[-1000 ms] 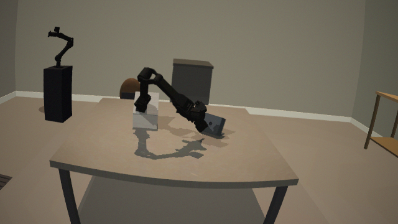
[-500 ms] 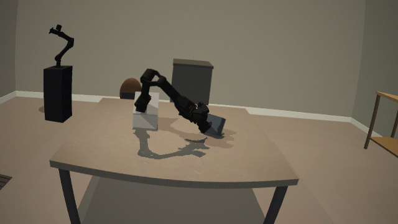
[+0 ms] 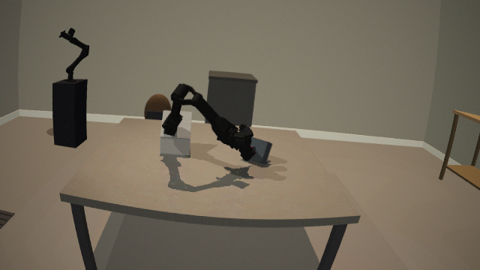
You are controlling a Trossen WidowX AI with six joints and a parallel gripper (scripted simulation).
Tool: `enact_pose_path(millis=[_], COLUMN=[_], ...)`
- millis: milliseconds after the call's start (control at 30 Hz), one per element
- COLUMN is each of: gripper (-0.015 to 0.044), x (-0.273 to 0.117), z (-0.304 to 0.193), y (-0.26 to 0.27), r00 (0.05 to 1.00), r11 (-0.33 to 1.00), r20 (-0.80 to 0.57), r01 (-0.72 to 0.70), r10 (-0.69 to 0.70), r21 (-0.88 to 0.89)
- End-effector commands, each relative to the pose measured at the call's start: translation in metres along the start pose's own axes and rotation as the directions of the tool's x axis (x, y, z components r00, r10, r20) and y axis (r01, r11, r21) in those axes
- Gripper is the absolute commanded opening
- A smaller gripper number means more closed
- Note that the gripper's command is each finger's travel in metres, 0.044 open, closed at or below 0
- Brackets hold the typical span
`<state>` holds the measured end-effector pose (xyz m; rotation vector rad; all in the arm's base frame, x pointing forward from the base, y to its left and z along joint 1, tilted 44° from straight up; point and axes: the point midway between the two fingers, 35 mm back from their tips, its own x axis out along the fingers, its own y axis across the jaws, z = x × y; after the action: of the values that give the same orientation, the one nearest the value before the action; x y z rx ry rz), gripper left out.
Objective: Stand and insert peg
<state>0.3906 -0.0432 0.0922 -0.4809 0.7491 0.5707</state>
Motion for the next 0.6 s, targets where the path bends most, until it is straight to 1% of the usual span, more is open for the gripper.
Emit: enact_pose_path(millis=[0, 333, 567], gripper=[0.0, 0.0, 0.0], x=[0.006, 0.02, 0.015], z=[0.0, 0.0, 0.0], y=[0.001, 0.002, 0.001], r00=[1.0, 1.0, 1.0], r11=[1.0, 1.0, 1.0], r20=[0.003, 0.003, 0.007], r01=[-0.006, -0.007, -0.006], r10=[0.006, 0.007, 0.006], r21=[0.003, 0.002, 0.0])
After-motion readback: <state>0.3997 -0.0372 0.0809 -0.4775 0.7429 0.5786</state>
